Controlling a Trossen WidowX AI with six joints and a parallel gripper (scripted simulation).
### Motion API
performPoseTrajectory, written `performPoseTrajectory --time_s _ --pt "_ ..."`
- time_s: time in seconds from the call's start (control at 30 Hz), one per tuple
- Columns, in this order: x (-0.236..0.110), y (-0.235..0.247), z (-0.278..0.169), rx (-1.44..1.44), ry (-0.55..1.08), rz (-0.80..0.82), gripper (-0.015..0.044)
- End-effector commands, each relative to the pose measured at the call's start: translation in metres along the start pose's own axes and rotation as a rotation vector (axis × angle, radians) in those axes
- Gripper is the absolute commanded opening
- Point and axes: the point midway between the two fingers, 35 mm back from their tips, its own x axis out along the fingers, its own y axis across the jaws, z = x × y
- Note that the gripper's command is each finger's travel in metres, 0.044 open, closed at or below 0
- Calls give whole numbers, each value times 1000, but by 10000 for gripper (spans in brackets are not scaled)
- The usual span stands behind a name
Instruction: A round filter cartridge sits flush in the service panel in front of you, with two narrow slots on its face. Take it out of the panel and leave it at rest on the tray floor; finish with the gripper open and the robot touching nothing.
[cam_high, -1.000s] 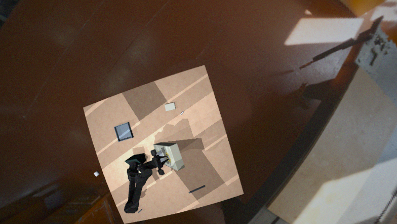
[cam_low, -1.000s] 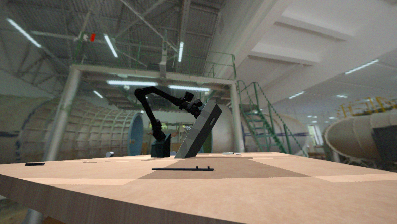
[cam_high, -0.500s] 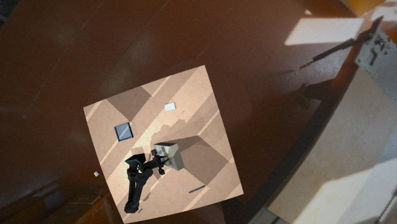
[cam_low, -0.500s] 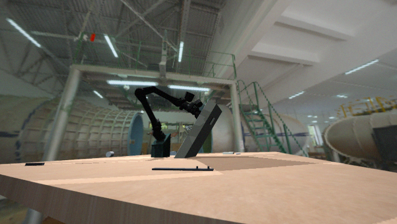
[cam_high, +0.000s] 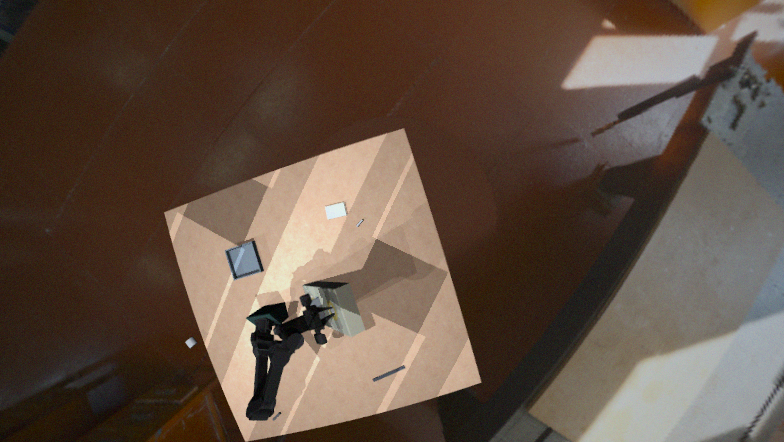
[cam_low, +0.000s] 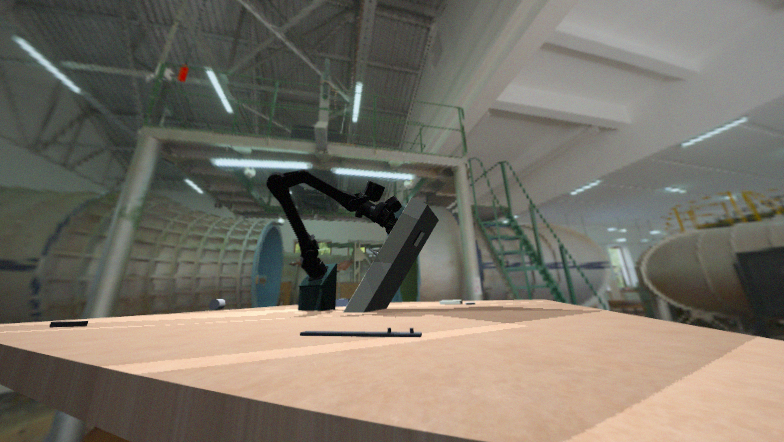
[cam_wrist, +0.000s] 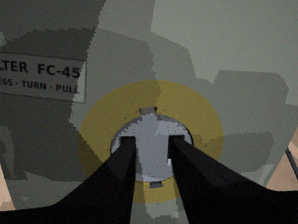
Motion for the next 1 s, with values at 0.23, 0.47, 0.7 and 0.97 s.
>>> performPoseTrajectory --time_s 0.23,0.47,0.7,0.97 --pt "6 1 -1 -5 5 5 99" --pt "8 1 -1 -5 4 5 99" --pt "3 0 0 -6 -3 -4 86" --pt "3 0 0 -6 -3 -4 13"
